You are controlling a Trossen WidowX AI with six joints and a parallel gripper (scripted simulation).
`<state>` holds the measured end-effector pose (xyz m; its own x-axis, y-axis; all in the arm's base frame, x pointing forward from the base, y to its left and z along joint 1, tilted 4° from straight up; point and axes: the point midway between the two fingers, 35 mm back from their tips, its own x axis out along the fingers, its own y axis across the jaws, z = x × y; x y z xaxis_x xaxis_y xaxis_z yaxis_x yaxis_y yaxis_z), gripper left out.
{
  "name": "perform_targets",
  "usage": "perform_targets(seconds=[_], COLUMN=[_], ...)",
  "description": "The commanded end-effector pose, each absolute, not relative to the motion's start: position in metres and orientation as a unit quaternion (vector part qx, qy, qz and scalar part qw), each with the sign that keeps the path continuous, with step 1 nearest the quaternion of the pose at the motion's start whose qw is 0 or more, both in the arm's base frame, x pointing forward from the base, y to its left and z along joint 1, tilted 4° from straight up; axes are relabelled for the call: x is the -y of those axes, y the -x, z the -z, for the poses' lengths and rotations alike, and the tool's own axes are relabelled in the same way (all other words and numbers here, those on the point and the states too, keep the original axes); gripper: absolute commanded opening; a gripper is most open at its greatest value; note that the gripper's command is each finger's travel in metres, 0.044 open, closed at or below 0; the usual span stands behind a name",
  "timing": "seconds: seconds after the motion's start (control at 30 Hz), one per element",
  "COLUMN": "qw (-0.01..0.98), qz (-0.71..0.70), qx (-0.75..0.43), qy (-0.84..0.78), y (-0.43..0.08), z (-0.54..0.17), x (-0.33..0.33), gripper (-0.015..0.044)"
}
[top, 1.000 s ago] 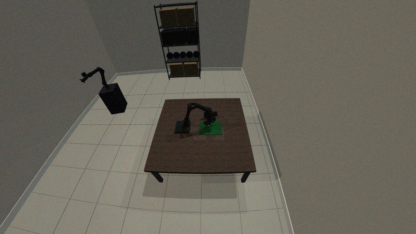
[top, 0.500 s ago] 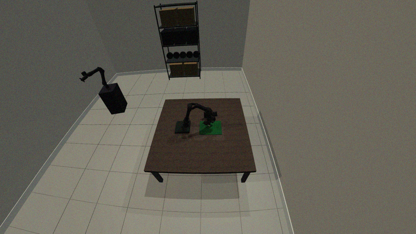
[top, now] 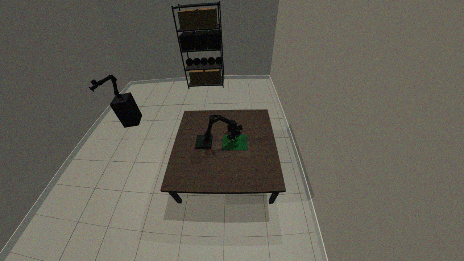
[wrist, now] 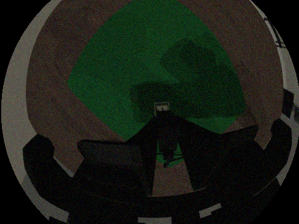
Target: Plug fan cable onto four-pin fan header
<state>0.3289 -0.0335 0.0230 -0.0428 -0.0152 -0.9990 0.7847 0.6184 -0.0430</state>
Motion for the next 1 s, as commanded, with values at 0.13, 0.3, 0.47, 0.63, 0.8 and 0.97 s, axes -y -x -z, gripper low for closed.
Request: perform_targets(seconds=[0.13,0.3,0.47,0.63,0.8,0.97], qw=[0.625,0.624,0.624,0.624,0.624,0.624], qz=[0.319,0.319,0.320,0.320,0.320,0.320], qx=[-0.647,-0.647,-0.647,-0.647,-0.647,-0.647], qy=[-0.299,-0.299,-0.299,-0.299,-0.300,-0.300], y=[-0.3301,-0.3302,-0.3299,-0.3295,-0.3291,-0.3289], z=[-0.0208,-0.0197,-0.0190,-0.0188,-0.0188,-0.0177], x=[0.0332,0.0333,0.0332,0.0332,0.0332,0.0332], gripper=[0.0000,0.0000,0.0000,0.0000,0.0000,0.0000])
